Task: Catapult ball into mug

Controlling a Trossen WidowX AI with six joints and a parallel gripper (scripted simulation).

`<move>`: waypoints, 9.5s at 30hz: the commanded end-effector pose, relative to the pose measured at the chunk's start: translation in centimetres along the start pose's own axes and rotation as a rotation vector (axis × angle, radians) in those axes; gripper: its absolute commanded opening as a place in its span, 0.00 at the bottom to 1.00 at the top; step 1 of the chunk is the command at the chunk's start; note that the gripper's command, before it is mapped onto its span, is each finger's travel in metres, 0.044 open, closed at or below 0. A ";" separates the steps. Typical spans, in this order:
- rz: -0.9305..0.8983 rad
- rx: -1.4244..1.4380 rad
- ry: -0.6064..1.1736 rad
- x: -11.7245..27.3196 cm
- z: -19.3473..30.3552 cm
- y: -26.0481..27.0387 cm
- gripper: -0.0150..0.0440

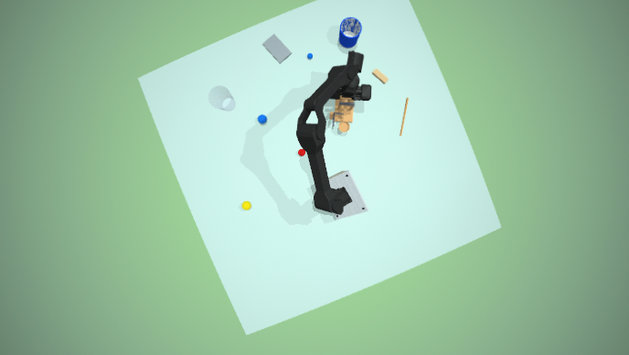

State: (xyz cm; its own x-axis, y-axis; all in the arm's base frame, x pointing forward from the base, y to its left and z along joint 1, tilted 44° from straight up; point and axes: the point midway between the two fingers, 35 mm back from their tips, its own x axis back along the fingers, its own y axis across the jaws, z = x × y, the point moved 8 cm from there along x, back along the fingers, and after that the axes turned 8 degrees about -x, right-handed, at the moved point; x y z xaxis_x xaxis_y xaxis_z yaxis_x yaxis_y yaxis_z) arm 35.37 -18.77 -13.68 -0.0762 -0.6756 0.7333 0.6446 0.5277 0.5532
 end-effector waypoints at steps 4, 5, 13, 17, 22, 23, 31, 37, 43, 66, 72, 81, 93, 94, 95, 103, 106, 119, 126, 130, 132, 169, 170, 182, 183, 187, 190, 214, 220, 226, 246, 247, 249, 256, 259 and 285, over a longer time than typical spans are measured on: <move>0.001 0.002 -0.001 0.3 0.0 0.0 0.92; 0.001 0.002 -0.002 1.1 -0.1 0.0 0.97; 0.003 -0.001 -0.002 10.2 0.3 -0.2 1.00; -0.004 -0.012 -0.011 8.9 0.0 -0.5 1.00; -0.002 -0.007 -0.007 9.4 0.3 -0.3 1.00; -0.002 -0.007 -0.007 8.6 0.2 -0.3 1.00; -0.004 -0.007 -0.006 4.9 0.3 -0.3 1.00; -0.004 -0.007 -0.006 4.2 0.2 -0.2 1.00; -0.005 -0.006 -0.006 3.2 0.2 -0.2 1.00; -0.007 -0.006 -0.005 -0.4 0.3 -0.2 1.00; -0.003 0.001 -0.009 -0.1 0.2 -0.1 0.91; -0.003 0.001 -0.009 -0.1 0.2 -0.1 0.51; 0.001 -0.001 -0.010 4.9 0.2 -0.2 0.25; 0.001 -0.001 -0.010 4.9 0.2 -0.2 0.25; 0.001 -0.001 -0.010 4.9 0.2 -0.2 0.25; -0.001 -0.002 -0.009 4.1 0.1 -0.1 0.25; -0.001 -0.002 -0.008 3.6 0.0 -0.1 0.25; -0.004 -0.004 -0.007 1.5 -0.1 -0.1 0.25; -0.005 -0.005 -0.006 0.3 -0.1 -0.1 0.25; 0.001 0.002 -0.001 0.1 0.0 0.0 0.25; 0.001 0.002 -0.001 0.1 0.0 0.0 0.25; -0.001 -0.004 -0.038 14.2 0.4 -0.5 1.00; -0.001 -0.003 -0.042 14.9 0.5 -0.5 1.00; 0.017 0.114 -0.027 10.5 5.7 7.9 0.76; 0.018 0.130 -0.027 10.1 6.5 8.7 0.76; 0.019 0.194 -0.027 8.6 10.2 11.5 0.76; 0.016 0.243 -0.025 7.4 13.4 13.0 0.76; -0.016 0.433 0.010 1.1 26.7 14.0 0.76; -0.015 0.433 0.009 0.4 26.6 14.1 0.76; -0.015 0.433 0.009 -0.6 26.6 14.1 0.76; -0.018 0.433 0.011 -2.8 26.8 14.1 0.54; -0.018 0.433 0.011 -2.8 26.8 14.1 0.50; -0.018 0.433 0.011 -2.8 26.8 14.1 0.47; -0.017 0.433 0.011 -2.7 26.8 14.1 0.33; -0.012 0.433 0.007 -1.6 26.4 14.1 0.25; -0.010 0.428 0.010 9.9 26.2 13.9 0.25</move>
State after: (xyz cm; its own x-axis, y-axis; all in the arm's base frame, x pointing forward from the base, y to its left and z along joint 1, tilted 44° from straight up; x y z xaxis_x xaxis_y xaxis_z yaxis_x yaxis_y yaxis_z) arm 23.67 -4.35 11.39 -0.0784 -0.6871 0.7223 0.2710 0.6825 0.6787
